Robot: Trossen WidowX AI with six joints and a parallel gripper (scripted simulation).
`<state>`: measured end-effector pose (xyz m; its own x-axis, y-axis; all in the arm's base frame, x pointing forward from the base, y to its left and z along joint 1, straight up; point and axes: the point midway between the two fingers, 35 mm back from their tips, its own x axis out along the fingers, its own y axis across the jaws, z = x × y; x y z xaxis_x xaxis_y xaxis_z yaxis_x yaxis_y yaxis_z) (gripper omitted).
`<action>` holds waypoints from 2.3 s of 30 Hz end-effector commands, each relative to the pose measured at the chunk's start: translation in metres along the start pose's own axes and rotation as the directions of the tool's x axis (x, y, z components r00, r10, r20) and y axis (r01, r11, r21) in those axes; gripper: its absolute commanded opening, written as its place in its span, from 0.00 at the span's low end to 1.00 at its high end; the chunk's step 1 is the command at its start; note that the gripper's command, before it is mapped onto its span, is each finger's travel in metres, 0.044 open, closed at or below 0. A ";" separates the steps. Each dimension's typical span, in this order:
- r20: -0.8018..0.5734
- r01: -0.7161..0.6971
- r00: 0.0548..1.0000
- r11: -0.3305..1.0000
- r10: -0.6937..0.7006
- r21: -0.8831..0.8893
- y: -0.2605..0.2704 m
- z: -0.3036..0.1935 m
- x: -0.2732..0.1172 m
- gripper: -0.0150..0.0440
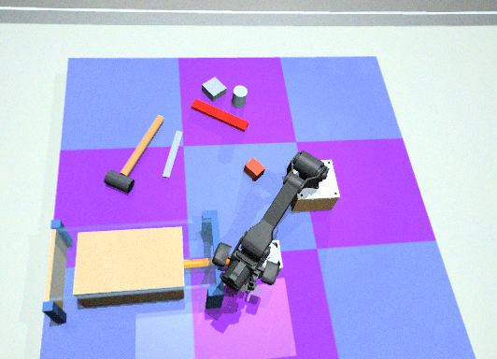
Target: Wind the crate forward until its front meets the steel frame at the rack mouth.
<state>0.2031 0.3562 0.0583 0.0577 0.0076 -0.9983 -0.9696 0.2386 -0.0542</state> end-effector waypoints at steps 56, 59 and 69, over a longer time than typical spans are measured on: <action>0.020 -0.056 0.998 0.997 0.057 -0.043 0.074 0.011 -0.005 0.25; 0.020 -0.056 0.998 0.997 0.057 -0.043 0.074 0.011 -0.005 0.25; 0.020 -0.056 0.998 0.997 0.057 -0.043 0.076 0.011 -0.005 0.25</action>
<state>0.1620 0.3805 0.0602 0.0677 0.0442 -0.9967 -0.9690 0.2410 -0.0551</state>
